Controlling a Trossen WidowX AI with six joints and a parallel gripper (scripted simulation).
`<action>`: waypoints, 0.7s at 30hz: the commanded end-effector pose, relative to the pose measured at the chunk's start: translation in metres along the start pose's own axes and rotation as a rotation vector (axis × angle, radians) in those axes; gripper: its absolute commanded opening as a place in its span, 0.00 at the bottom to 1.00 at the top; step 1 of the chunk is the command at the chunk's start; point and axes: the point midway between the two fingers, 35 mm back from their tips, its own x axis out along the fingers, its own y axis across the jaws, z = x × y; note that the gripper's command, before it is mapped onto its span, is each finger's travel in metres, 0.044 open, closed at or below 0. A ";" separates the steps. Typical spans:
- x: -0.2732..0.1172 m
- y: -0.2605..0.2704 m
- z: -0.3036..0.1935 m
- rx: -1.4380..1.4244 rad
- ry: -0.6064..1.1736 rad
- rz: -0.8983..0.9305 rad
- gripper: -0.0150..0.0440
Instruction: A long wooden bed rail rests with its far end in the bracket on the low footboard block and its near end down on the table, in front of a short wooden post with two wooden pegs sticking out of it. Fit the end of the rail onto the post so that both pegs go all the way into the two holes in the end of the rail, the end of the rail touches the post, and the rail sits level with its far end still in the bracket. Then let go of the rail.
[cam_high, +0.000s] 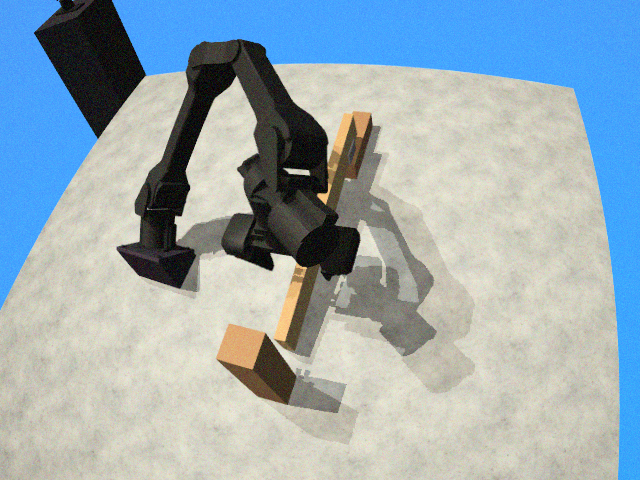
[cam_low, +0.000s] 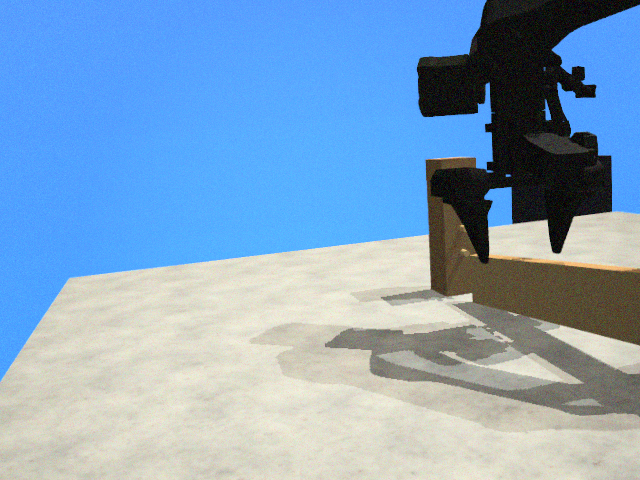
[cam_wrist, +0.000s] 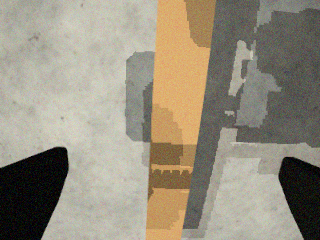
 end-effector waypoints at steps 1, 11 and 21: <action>0.009 0.001 0.000 0.005 -0.006 0.002 1.00; 0.026 0.001 0.001 0.007 -0.007 0.002 1.00; 0.042 0.001 0.001 0.006 -0.009 0.001 1.00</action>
